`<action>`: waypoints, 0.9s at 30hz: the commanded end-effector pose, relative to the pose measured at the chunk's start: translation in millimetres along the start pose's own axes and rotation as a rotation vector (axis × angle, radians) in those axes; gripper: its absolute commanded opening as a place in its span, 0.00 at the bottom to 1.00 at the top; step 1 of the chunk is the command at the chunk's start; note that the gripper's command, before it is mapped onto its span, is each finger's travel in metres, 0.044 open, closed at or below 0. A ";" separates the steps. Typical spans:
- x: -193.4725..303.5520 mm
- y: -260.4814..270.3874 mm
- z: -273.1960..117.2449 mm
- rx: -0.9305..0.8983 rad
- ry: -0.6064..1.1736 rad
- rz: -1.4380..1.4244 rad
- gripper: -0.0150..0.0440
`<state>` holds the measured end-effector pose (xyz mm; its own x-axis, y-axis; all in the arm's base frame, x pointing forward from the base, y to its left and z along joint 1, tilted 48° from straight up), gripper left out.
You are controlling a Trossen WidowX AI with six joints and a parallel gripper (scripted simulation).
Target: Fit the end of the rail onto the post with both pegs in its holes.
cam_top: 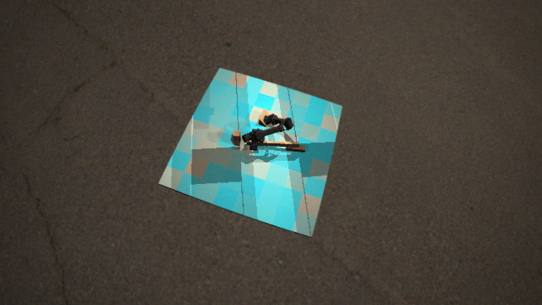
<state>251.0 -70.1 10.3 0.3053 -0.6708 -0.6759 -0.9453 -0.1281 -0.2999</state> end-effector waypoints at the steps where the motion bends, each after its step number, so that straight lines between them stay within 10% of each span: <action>1: 0.0 0.1 0.3 0.000 -0.001 0.003 0.25; 27: 0.2 -0.9 -10.7 0.000 0.000 0.003 0.25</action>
<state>249.7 -75.7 14.6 0.3001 -0.6721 -0.6769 -0.9480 -0.1310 -0.2902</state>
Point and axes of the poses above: the point midway between the two fingers, 35 mm back from their tips, its own z axis out along the fingers, its own y axis across the jaws, x = y × z, the point moved 1 cm from there along -z, back along the fingers, and after that the axes turned 7 degrees about -z, right-handed, at the moved point
